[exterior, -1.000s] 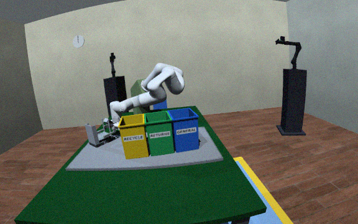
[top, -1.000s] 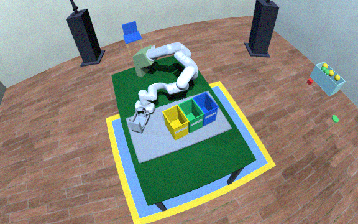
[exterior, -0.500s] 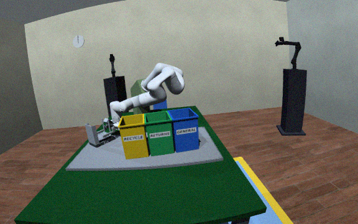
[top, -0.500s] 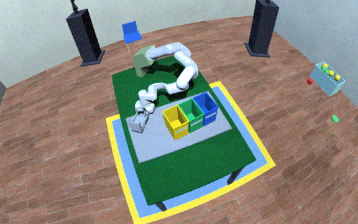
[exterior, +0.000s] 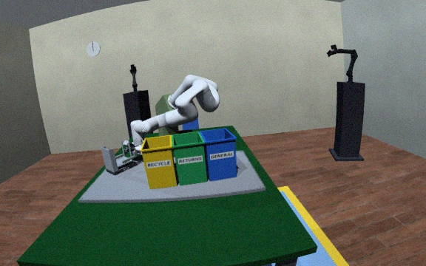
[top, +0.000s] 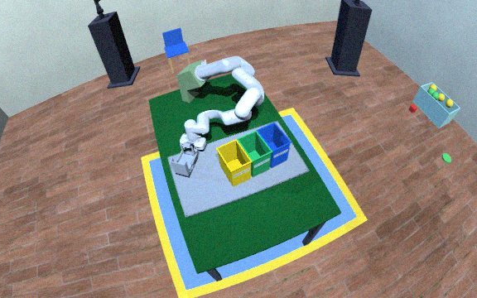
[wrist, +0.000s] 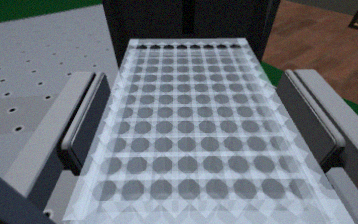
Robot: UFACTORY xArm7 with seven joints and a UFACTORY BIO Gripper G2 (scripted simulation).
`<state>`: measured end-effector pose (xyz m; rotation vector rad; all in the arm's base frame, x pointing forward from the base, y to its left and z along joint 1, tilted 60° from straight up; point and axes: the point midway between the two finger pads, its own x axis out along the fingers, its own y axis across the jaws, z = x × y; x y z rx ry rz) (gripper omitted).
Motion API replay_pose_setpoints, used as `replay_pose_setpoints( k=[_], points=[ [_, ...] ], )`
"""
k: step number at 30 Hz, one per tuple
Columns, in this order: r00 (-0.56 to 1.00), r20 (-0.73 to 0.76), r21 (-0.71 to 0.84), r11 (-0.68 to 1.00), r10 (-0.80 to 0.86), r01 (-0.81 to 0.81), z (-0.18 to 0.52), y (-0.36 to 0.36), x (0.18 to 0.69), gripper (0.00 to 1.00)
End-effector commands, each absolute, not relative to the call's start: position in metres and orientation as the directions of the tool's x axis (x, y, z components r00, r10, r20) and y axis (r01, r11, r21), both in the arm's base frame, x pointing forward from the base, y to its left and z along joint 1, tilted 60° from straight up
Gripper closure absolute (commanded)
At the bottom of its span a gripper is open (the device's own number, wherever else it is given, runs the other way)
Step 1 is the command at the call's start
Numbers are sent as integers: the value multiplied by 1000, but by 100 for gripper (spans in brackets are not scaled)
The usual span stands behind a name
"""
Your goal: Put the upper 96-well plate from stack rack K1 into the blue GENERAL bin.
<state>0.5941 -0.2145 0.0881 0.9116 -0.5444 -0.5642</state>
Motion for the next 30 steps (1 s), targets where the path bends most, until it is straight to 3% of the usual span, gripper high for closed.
replay_pose_setpoints(
  k=[1, 30],
  points=[
    [726, 196, 843, 492, -659, 219, 89, -216, 593, 100],
    [726, 196, 843, 492, -659, 219, 90, -218, 592, 100]
  ],
)
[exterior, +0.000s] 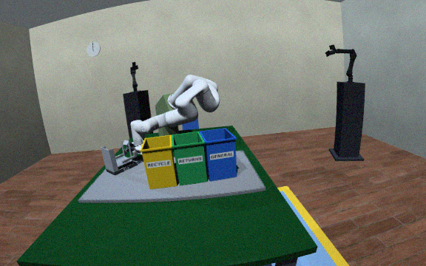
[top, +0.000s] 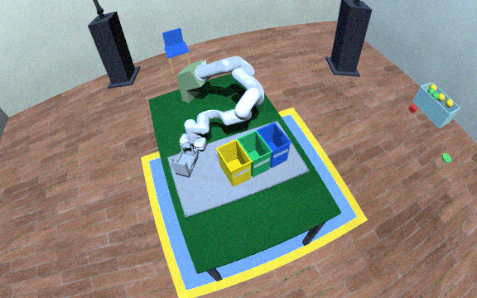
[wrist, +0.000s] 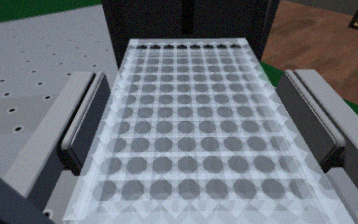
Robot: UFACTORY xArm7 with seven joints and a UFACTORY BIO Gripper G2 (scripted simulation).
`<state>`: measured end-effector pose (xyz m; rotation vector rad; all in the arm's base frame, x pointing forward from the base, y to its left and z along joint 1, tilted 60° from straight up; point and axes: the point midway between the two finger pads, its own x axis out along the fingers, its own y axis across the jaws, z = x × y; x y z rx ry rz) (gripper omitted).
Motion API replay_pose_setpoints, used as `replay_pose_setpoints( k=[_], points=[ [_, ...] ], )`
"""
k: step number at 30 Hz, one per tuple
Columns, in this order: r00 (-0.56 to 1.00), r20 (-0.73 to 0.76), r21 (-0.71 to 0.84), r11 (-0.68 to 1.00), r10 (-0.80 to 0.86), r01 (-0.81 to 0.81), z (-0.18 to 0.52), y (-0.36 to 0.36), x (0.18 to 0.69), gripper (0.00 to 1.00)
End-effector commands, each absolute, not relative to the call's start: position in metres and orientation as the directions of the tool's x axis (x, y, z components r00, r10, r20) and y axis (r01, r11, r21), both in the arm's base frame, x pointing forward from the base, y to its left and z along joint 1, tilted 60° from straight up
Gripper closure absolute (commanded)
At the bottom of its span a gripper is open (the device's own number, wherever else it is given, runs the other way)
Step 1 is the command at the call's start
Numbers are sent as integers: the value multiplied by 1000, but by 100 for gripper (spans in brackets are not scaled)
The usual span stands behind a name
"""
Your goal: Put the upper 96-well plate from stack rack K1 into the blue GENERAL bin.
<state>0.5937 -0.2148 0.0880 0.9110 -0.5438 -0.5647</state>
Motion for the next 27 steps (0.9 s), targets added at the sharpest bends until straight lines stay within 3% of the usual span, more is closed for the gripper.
replay_pose_setpoints(
  k=[1, 27],
  points=[
    [726, 196, 843, 492, -659, 219, 90, -218, 592, 100],
    [726, 196, 843, 492, -659, 219, 98, -226, 582, 100]
  ],
)
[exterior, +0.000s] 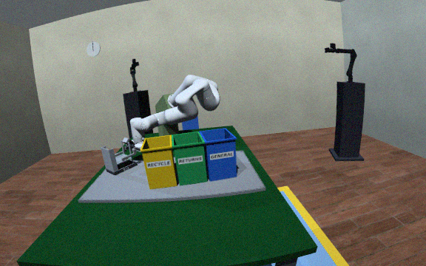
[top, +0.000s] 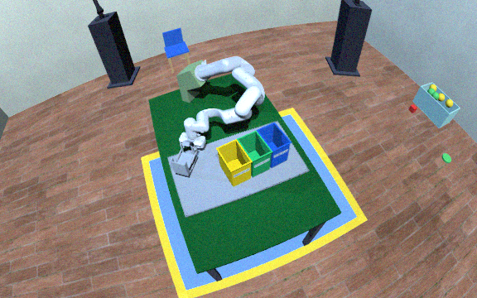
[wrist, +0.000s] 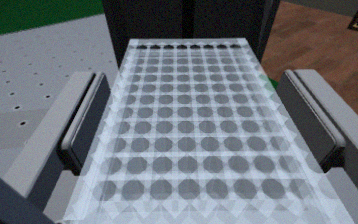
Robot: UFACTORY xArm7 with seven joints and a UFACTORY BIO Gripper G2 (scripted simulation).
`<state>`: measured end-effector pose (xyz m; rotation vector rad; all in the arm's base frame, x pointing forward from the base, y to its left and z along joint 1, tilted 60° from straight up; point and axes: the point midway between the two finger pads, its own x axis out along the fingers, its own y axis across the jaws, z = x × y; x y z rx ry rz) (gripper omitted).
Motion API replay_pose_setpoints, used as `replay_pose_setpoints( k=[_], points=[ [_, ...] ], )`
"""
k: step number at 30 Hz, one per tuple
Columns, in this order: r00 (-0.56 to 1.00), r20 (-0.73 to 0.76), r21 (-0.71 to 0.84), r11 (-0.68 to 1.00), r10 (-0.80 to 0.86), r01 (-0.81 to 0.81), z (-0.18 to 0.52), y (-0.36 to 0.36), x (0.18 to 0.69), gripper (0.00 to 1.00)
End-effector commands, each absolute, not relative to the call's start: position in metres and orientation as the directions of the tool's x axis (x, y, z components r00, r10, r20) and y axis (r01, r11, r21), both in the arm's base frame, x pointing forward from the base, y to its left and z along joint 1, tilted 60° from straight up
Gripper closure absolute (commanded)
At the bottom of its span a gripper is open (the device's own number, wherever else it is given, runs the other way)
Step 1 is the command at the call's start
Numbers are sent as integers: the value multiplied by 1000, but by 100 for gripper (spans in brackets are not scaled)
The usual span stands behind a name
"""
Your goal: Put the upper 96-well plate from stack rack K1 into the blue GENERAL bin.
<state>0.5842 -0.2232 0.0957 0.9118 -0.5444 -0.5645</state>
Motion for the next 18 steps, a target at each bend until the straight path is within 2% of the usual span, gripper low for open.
replay_pose_setpoints(
  k=[1, 18],
  points=[
    [726, 196, 843, 492, -659, 219, 98, -227, 581, 100],
    [726, 196, 843, 492, -659, 219, 103, -232, 575, 100]
  ],
)
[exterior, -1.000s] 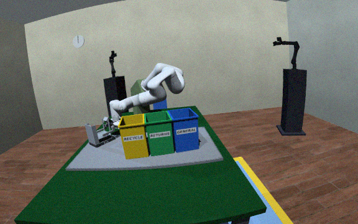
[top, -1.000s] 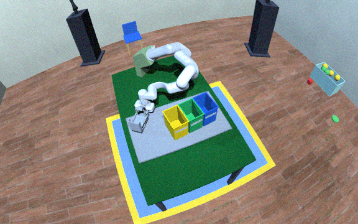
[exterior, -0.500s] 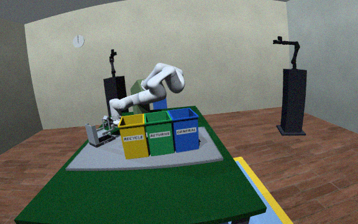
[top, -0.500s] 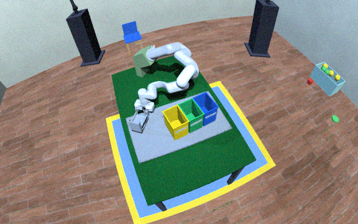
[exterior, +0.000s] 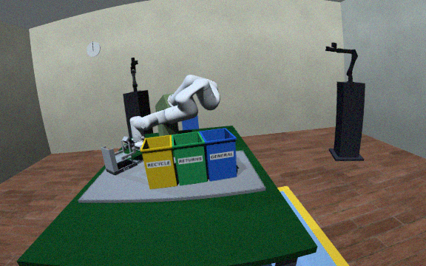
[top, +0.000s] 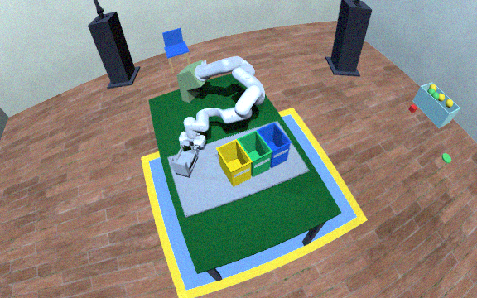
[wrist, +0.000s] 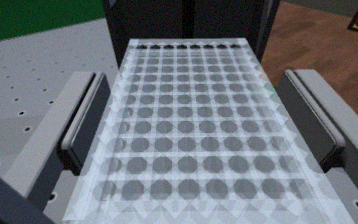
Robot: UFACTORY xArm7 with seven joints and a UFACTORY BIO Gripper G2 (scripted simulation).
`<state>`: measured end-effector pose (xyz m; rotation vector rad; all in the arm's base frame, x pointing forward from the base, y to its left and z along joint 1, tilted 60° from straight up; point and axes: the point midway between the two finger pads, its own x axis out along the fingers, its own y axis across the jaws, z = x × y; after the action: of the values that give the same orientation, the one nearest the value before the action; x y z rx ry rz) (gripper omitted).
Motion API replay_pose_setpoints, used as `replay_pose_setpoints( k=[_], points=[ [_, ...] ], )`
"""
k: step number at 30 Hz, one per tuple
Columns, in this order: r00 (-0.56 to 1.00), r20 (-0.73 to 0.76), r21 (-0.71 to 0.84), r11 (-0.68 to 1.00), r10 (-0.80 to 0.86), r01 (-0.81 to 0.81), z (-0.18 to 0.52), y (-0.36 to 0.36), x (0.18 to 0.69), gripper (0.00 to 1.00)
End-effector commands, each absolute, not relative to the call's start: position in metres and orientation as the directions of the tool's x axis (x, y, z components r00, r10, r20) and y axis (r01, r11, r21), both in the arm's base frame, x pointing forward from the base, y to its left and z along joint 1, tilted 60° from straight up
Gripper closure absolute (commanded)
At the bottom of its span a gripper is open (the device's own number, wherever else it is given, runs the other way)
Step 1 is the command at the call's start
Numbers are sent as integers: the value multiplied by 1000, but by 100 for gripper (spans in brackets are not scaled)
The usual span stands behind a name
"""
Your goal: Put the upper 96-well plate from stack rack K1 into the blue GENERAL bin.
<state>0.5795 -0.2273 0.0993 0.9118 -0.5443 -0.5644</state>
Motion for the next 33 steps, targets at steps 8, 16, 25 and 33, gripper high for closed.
replay_pose_setpoints(
  k=[8, 16, 25, 33],
  points=[
    [726, 196, 843, 492, -659, 219, 108, -238, 569, 100],
    [726, 196, 843, 492, -659, 219, 115, -246, 560, 100],
    [726, 196, 843, 492, -659, 219, 121, -252, 552, 100],
    [726, 196, 843, 492, -659, 219, 127, -260, 544, 100]
  ],
)
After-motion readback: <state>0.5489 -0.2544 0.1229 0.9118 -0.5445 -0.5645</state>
